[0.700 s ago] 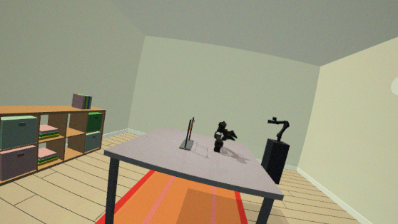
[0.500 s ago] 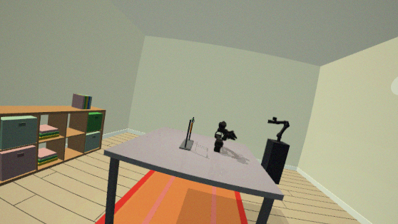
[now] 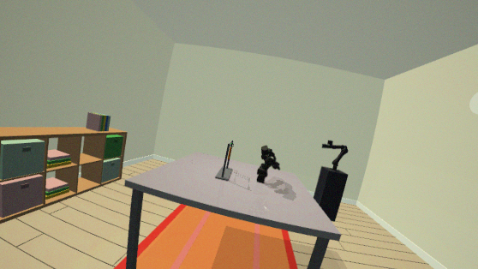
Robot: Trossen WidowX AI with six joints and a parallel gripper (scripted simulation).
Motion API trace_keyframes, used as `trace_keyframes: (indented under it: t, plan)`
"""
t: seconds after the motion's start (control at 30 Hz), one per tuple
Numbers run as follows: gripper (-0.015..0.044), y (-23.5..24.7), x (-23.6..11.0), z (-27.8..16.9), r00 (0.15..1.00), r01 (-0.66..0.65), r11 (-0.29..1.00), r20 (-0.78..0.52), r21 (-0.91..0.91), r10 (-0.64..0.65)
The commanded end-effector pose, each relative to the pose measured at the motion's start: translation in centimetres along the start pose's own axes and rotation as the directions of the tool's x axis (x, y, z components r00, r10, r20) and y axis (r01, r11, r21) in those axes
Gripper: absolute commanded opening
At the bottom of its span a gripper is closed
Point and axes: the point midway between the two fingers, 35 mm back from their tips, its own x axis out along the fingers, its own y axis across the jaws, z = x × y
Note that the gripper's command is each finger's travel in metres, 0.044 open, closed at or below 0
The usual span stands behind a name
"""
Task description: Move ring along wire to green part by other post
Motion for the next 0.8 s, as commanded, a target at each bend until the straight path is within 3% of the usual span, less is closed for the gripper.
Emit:
trace_keyframes:
  t: [0.0, 0.4, 0.77]
  plan:
    - [0.016, 3.3, 0.0, 1.8, 0.991, -0.121, 0.984, 0.046, -0.128, 0.128]
    - [0.016, 10.0, -3.2, 6.8, 0.882, -0.314, 0.823, 0.176, -0.474, 0.438]
    - [0.016, 13.5, -8.8, 11.8, 0.685, -0.263, 0.618, 0.307, -0.741, 0.66]
